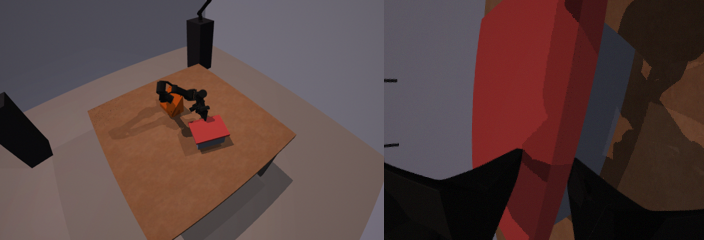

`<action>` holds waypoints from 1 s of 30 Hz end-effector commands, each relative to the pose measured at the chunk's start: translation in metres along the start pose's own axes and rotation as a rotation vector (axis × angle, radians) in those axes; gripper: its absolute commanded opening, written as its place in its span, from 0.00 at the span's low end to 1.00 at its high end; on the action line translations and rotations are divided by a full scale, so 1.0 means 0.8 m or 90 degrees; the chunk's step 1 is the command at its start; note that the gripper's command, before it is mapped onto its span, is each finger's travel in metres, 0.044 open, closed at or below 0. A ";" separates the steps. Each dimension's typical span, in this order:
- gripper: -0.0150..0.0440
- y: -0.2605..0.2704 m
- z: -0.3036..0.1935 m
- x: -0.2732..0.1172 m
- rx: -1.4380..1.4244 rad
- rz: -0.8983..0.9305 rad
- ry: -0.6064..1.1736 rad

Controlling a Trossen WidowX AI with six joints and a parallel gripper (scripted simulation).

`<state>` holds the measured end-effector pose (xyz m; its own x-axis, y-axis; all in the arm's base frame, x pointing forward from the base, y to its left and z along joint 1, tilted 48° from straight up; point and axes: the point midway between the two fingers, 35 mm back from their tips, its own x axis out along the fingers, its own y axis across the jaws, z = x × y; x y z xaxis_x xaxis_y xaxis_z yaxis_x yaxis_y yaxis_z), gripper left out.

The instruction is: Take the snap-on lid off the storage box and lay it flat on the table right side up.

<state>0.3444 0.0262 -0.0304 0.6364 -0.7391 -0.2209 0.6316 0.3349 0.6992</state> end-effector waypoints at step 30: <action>0.25 0.010 -0.001 -0.010 0.005 0.006 -0.001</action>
<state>0.3443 0.0340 -0.0250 0.6414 -0.7362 -0.2161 0.6269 0.3405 0.7008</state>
